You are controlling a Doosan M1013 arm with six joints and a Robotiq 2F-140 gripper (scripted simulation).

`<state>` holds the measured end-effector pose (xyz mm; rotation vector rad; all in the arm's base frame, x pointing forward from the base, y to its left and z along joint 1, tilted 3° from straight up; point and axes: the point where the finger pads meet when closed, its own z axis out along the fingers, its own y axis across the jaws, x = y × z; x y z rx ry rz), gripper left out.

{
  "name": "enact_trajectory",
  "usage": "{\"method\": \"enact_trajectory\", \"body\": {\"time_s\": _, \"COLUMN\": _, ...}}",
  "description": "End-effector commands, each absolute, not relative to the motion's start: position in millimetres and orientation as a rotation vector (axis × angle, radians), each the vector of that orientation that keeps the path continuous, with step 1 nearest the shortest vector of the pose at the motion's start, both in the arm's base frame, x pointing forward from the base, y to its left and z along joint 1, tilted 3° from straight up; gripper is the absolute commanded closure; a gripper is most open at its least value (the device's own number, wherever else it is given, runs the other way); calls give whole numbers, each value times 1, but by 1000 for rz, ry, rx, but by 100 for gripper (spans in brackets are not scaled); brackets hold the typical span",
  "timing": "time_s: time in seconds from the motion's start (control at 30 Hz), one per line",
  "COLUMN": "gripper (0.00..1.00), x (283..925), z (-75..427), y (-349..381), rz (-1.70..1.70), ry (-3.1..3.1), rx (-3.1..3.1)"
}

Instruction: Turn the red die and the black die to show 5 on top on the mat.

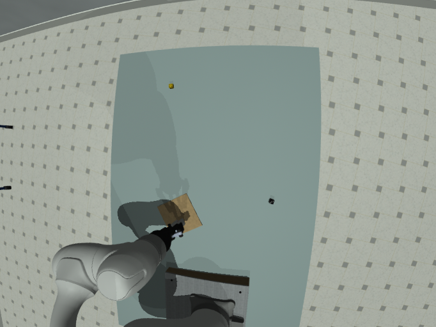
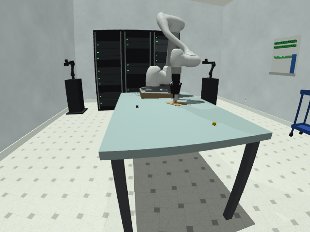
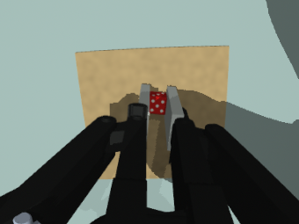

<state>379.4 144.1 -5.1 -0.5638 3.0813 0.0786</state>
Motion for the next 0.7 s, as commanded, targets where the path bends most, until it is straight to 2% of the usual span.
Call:
{"method": "enact_trajectory", "body": {"time_s": 0.0, "gripper": 84, "x": 379, "z": -5, "y": 144, "rz": 79, "ry": 3081, "rx": -564}}
{"method": "enact_trajectory", "body": {"time_s": 0.67, "gripper": 84, "x": 379, "z": -7, "y": 144, "rz": 79, "ry": 3081, "rx": -564}}
